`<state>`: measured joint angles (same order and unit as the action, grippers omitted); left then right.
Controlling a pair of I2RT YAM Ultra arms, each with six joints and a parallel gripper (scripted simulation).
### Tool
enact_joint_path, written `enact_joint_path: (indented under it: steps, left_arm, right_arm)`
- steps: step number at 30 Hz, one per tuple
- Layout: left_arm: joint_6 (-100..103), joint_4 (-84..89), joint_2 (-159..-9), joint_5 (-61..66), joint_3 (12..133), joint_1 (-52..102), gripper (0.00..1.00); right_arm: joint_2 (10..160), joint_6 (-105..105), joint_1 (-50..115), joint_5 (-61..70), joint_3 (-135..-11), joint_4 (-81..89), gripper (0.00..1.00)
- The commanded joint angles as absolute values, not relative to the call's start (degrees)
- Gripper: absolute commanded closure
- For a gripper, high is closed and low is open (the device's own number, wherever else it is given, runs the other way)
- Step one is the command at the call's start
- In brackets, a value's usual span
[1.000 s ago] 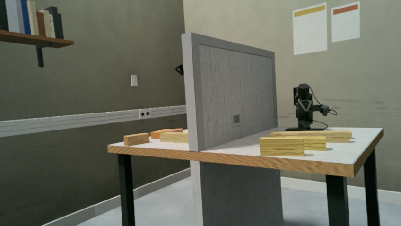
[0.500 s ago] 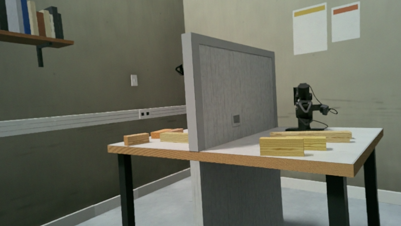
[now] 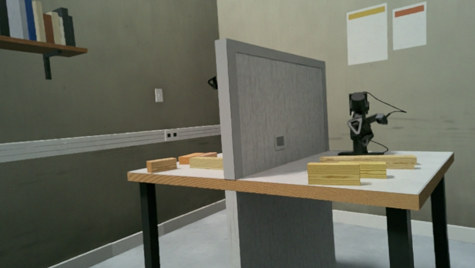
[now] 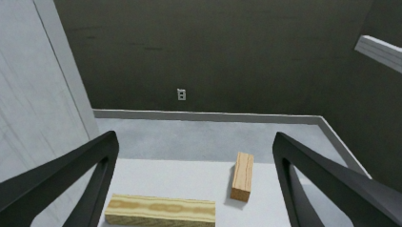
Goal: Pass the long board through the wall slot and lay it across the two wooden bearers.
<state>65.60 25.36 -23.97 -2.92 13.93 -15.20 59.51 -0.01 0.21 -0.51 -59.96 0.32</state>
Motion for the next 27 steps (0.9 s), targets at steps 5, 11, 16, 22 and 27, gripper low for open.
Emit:
enact_joint_path:
  steps: [5, 11, 16, 22, 27]
  left_arm:
    - [49.75, 30.46, -33.65, -6.02, 23.03, -11.99, 0.27]
    - [34.94, 34.97, -40.07, -7.84, 28.01, -10.26, 0.27]
    - [26.00, 39.92, -47.24, -8.95, 33.53, -8.78, 0.27]
    - [9.38, 43.43, -56.64, -11.02, 40.55, -6.35, 0.27]
    - [0.09, 47.07, -63.02, -11.90, 45.55, -5.03, 0.27]
  right_arm:
    - [58.00, 0.05, -0.43, -0.79, -61.70, 1.24, 0.00]
    - [58.00, 0.05, -0.43, -0.79, -61.70, 1.24, 0.00]
    - [58.00, 0.05, -0.43, -0.79, -61.70, 1.24, 0.00]
    - [58.00, 0.05, -0.43, -0.79, -61.70, 1.24, 0.00]
    - [58.00, 0.05, -0.43, -0.79, -61.70, 1.24, 0.00]
